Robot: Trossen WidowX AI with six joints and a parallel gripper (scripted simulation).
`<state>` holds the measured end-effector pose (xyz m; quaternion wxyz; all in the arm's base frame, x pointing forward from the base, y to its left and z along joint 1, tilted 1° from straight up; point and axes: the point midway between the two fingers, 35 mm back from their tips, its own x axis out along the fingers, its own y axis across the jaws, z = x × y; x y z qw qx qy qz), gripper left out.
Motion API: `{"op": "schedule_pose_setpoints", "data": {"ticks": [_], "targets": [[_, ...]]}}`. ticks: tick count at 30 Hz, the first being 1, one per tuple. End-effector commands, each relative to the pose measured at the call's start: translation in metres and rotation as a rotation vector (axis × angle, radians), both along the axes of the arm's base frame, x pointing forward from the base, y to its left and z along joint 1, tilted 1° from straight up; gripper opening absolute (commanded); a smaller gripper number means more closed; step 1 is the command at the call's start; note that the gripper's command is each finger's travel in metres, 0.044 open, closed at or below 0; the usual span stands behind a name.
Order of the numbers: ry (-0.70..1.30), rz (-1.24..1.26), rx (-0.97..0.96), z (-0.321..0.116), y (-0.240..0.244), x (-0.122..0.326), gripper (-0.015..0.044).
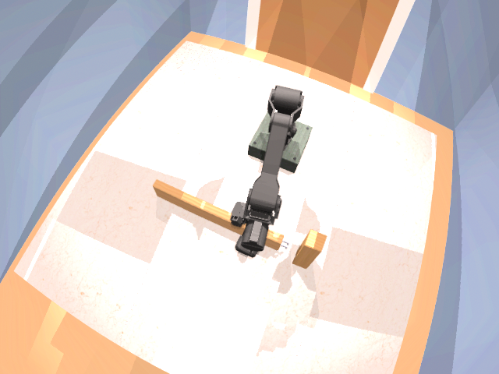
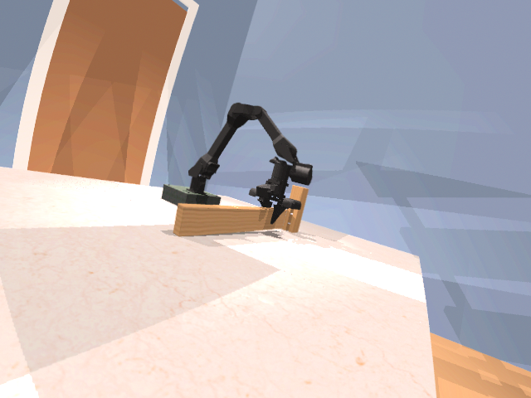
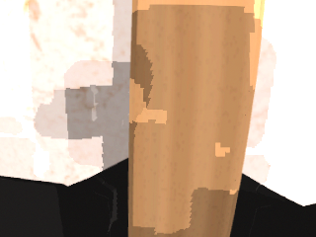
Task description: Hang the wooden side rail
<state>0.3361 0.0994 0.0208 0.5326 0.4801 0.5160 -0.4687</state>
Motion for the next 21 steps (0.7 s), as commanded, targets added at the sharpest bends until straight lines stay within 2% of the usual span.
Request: {"op": "schedule_pose_setpoints", "data": {"ticks": [1, 21], "targets": [[-0.017, -0.002, 0.002, 0.0072, 0.0004, 0.0026, 0.0000], [-0.017, -0.002, 0.002, 0.0105, 0.0004, 0.0024, 0.0000]]}}
